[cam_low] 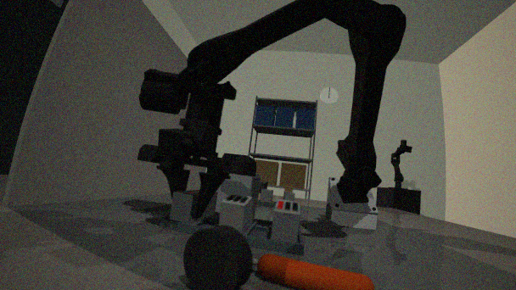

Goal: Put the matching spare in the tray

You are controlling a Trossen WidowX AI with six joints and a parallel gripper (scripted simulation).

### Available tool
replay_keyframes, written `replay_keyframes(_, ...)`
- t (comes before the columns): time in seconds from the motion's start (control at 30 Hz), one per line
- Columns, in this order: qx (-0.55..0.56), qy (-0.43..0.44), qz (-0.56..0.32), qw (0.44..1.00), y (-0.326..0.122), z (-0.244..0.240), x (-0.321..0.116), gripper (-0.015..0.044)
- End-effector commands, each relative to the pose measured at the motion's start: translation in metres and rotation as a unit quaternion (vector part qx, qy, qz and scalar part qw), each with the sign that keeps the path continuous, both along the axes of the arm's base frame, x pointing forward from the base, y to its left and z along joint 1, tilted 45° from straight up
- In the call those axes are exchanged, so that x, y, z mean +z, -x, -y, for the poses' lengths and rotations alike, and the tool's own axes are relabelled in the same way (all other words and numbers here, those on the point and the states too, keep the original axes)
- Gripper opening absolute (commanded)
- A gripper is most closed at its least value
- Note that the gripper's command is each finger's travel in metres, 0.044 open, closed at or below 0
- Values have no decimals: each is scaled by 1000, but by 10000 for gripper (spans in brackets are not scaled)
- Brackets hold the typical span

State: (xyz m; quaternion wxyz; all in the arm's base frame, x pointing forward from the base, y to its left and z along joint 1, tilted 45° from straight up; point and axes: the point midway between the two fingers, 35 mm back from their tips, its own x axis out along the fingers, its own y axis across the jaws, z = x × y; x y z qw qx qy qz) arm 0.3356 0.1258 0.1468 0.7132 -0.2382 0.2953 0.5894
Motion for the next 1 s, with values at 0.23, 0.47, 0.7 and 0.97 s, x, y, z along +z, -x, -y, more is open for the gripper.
replay_keyframes(0.23, 0, 0, 0, 1000, 0, 1, 1, 0)
replay_keyframes(0.47, -1, 4, -2, 1000, 2, 29, 26, 0)
replay_keyframes(0.7, -3, 4, -4, 1000, 10, 55, 54, 0)
replay_keyframes(0.97, -6, 6, -8, 1000, 10, 60, 54, 0)
